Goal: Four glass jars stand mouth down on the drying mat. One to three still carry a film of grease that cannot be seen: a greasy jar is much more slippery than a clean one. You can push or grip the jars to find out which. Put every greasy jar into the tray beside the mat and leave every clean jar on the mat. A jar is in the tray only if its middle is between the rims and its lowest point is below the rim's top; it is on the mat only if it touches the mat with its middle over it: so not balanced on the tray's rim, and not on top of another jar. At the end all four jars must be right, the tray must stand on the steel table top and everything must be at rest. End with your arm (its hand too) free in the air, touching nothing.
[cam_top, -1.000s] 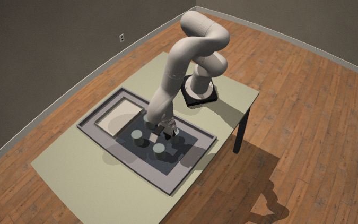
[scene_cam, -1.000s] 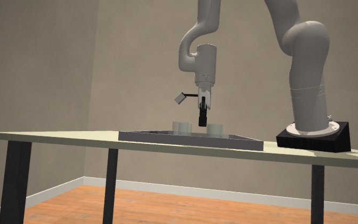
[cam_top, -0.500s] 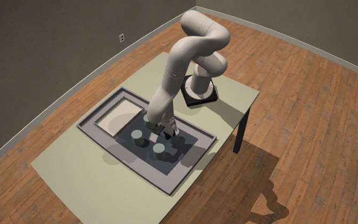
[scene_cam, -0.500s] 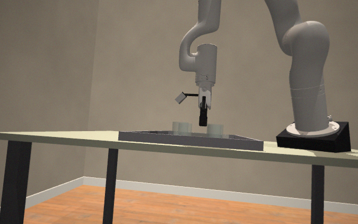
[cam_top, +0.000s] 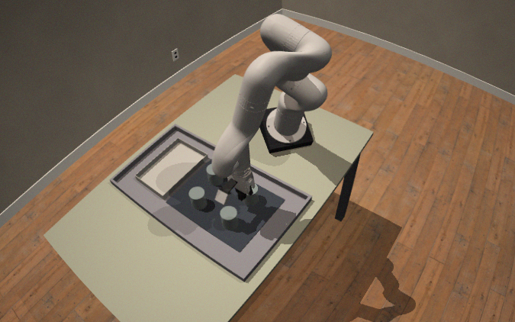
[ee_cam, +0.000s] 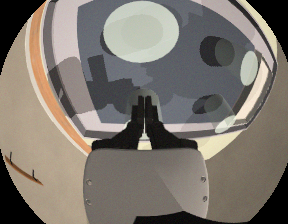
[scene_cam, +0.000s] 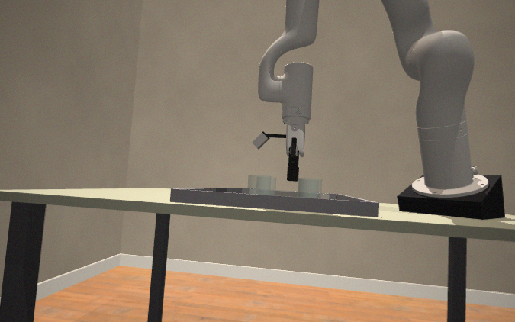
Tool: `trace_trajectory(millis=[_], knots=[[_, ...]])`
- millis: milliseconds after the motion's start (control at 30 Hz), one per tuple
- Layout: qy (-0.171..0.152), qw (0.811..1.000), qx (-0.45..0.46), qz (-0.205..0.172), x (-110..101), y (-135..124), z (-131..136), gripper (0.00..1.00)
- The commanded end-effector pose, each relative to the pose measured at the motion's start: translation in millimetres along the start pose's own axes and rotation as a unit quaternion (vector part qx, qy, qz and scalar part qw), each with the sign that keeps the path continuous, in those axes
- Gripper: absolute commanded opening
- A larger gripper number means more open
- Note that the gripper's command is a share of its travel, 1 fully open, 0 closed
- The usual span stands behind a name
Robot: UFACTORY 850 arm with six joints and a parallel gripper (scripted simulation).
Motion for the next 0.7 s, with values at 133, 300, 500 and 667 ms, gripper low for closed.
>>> trace_trajectory(millis=[133, 300, 500, 667], knots=[[0.000, 1.000, 0.000, 0.001, -1, 0, 0, 0.00], [0.000, 1.000, 0.000, 0.001, -2, -1, 0, 0.00], [0.000, 1.000, 0.000, 0.001, 2, 9, -2, 0.00], [0.000, 1.000, 0.000, 0.001, 6, 21, -4, 0.00]])
Point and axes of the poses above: the point where the finger pads meet when closed, its own x axis out along the fingers, its own z axis across the jaws, y = z × x, the point moved 3 cm from there along -x, back along the fingers, and after that the axes turned 10 degrees about x, right-handed, at the moved point
